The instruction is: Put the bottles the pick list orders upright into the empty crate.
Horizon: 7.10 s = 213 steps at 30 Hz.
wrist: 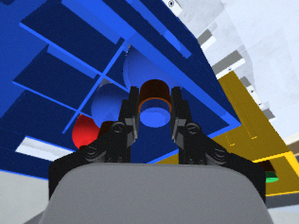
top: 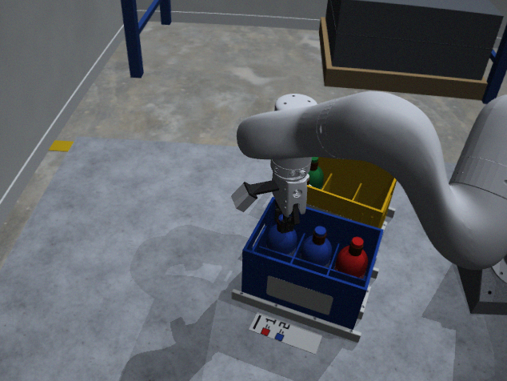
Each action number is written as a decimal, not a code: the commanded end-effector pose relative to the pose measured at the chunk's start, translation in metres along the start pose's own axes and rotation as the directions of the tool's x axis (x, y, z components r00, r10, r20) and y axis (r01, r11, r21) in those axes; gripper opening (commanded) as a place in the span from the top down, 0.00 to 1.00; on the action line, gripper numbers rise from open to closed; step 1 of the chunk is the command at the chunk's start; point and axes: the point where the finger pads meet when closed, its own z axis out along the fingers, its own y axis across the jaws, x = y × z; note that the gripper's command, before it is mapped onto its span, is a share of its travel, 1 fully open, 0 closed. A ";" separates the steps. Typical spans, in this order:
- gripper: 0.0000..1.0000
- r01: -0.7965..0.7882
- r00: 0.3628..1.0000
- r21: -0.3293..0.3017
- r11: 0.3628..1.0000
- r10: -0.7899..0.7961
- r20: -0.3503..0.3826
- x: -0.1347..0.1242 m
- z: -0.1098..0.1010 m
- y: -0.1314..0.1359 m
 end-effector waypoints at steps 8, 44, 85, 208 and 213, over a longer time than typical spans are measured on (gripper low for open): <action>0.35 0.001 1.000 -0.001 1.000 -0.001 -0.001 0.001 0.002 0.000; 0.35 0.001 1.000 -0.001 1.000 -0.001 -0.002 0.001 0.002 0.000; 0.35 0.001 1.000 -0.001 1.000 -0.001 -0.001 0.001 -0.019 0.000; 0.35 0.001 1.000 -0.001 1.000 -0.001 -0.001 -0.015 -0.159 -0.228; 0.35 0.001 1.000 -0.001 1.000 -0.001 -0.001 -0.017 -0.167 -0.252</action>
